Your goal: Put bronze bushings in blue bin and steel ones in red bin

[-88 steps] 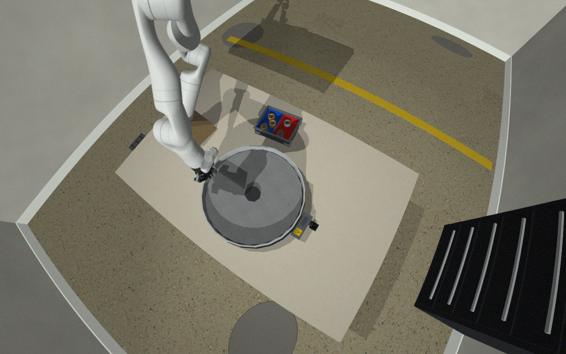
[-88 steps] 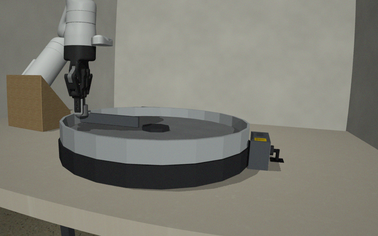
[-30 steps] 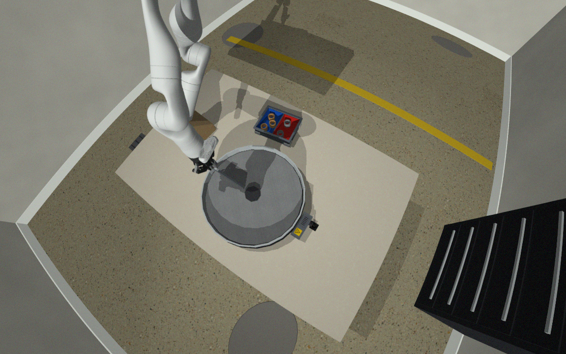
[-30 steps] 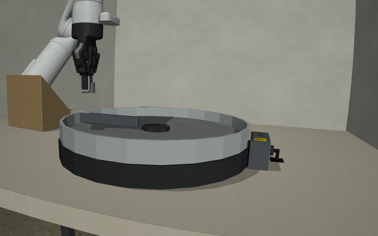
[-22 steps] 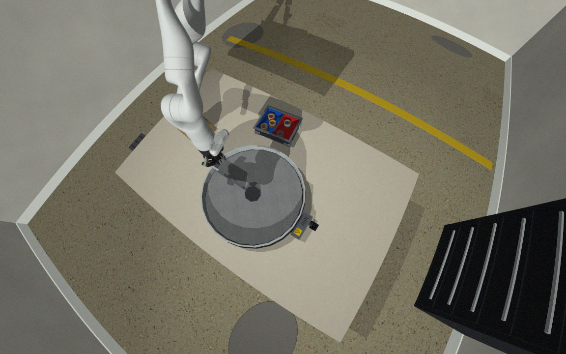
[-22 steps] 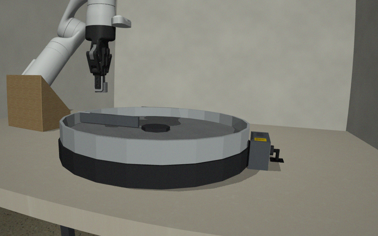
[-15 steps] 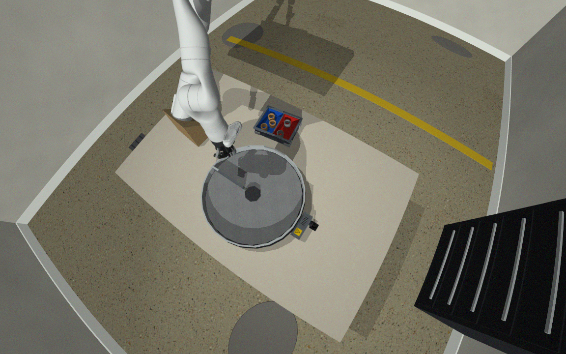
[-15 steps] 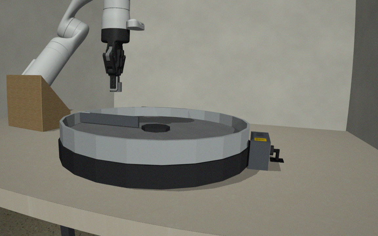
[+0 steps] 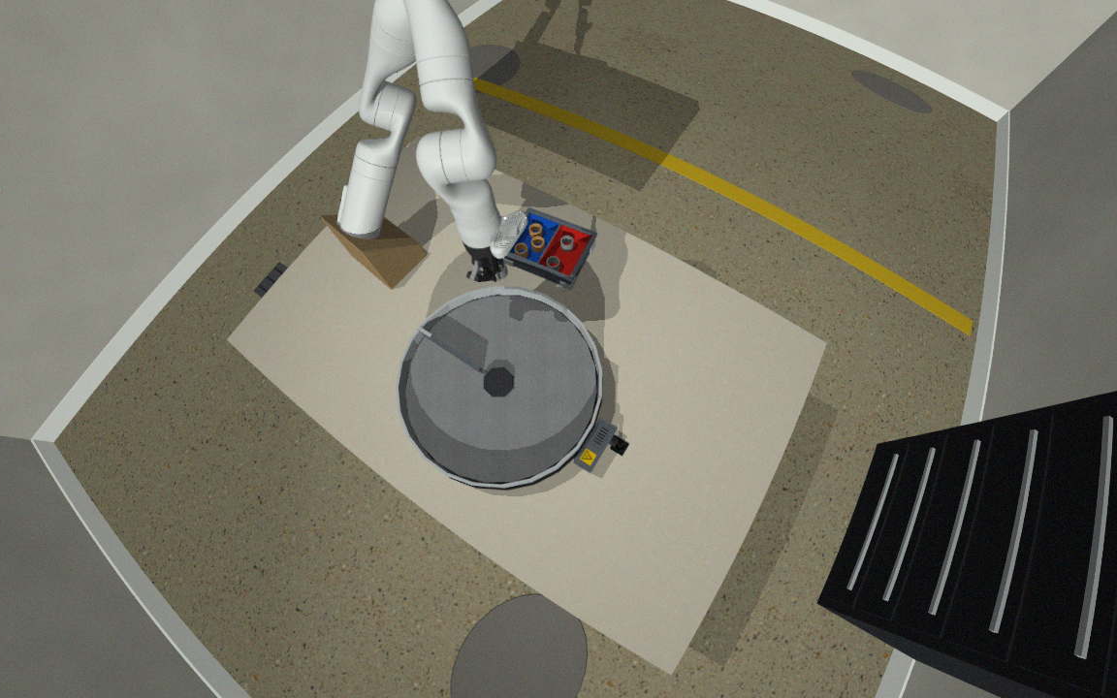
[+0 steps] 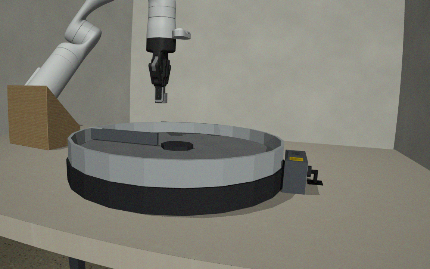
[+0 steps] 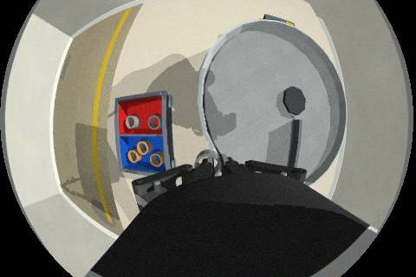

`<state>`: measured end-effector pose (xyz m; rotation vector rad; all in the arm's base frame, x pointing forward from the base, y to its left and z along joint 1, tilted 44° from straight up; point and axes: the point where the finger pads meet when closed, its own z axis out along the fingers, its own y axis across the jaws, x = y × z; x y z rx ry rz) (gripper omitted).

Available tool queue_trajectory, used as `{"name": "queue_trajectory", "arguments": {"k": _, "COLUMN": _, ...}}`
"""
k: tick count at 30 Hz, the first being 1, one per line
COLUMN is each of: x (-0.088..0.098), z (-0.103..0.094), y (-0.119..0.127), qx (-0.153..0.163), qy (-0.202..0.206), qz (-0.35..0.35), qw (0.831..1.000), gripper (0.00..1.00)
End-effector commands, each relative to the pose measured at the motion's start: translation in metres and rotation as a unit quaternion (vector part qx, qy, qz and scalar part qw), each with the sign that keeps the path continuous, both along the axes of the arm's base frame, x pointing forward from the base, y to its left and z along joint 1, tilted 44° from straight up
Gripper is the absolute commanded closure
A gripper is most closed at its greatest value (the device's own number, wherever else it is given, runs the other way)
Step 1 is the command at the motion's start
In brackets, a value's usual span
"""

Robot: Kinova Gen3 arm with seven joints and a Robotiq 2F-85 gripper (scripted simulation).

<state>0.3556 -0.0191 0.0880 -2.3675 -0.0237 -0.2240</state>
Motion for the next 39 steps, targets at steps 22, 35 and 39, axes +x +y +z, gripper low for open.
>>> {"name": "queue_trajectory", "arguments": {"k": 22, "x": 0.051, "z": 0.089, "y": 0.079, "qx": -0.01, "qy": 0.008, "qz": -0.005, "qw": 1.0, "gripper": 1.0}}
{"name": "queue_trajectory", "arguments": {"k": 35, "x": 0.074, "z": 0.127, "y": 0.115, "qx": -0.009, "qy": 0.016, "qz": -0.014, "qw": 1.0, "gripper": 1.0}}
{"name": "queue_trajectory", "arguments": {"k": 39, "x": 0.074, "z": 0.127, "y": 0.115, "qx": -0.009, "qy": 0.016, "qz": -0.014, "qw": 1.0, "gripper": 1.0}}
